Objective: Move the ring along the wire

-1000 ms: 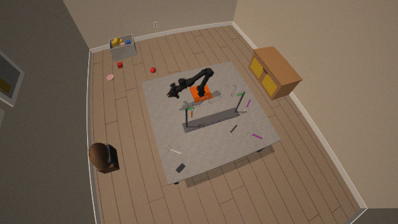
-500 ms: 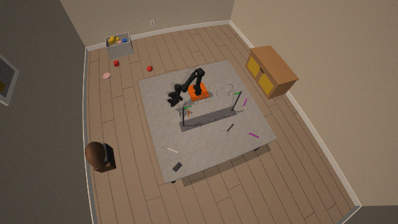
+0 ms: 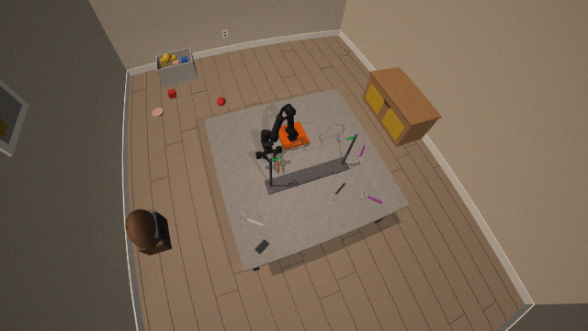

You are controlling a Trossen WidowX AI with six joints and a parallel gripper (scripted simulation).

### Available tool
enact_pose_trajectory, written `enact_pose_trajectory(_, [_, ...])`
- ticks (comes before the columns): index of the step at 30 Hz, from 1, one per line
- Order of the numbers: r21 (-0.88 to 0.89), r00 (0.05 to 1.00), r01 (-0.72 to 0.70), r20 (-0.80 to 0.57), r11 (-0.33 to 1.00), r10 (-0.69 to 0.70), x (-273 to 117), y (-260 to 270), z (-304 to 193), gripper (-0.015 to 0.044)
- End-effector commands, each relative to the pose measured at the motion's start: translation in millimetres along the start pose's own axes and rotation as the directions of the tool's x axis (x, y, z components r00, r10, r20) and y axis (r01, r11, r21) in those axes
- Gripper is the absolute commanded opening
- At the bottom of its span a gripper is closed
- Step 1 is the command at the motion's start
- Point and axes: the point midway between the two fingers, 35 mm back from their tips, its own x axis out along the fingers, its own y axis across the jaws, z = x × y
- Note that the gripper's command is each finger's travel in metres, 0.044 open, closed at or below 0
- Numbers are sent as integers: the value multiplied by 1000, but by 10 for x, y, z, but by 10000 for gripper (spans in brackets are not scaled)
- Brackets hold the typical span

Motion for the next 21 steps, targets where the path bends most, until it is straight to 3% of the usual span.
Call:
enact_pose_trajectory(1, [-39, 1000, -26, 0, 999, 26, 1, 51, -25, 160])
enact_pose_trajectory(12, [-40, 1000, -26, 5, 999, 27, 493, 100, 481, 160])
enact_pose_trajectory(21, [-40, 1000, -26, 5, 999, 27, 553, 100, 495, 160])
